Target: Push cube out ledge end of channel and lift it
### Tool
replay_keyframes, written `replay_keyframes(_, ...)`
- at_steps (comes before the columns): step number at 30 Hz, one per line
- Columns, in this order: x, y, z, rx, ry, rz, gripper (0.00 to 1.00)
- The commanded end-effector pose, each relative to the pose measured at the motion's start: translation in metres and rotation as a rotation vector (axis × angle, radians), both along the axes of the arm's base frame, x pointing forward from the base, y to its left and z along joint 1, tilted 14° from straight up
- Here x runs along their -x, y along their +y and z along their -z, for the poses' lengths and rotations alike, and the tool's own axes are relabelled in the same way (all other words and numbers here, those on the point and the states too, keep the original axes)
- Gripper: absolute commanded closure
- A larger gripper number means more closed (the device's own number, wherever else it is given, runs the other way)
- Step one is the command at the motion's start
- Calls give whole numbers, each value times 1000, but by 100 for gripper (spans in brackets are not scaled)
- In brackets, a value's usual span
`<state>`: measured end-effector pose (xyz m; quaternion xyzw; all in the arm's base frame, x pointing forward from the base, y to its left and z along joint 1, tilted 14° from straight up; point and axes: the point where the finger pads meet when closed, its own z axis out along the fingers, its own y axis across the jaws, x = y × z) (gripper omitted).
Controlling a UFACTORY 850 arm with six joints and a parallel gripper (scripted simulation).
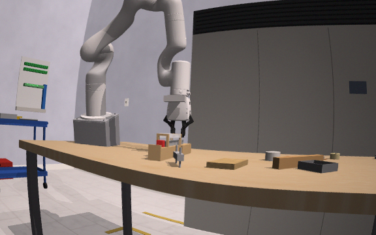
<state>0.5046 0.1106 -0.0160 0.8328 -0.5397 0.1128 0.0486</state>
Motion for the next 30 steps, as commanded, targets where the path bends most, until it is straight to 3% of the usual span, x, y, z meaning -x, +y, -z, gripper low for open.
replay_keyframes(1,3,6,-29,1,7,1,61)
replay_keyframes(5,5,8,-40,1,7,1,61)
replay_keyframes(17,5,9,-40,1,7,1,61)
replay_keyframes(18,5,10,-40,1,7,1,100)
replay_keyframes(20,11,27,-36,1,7,1,100)
replay_keyframes(23,32,75,-22,0,7,1,100)
replay_keyframes(30,41,92,-16,1,6,1,100)
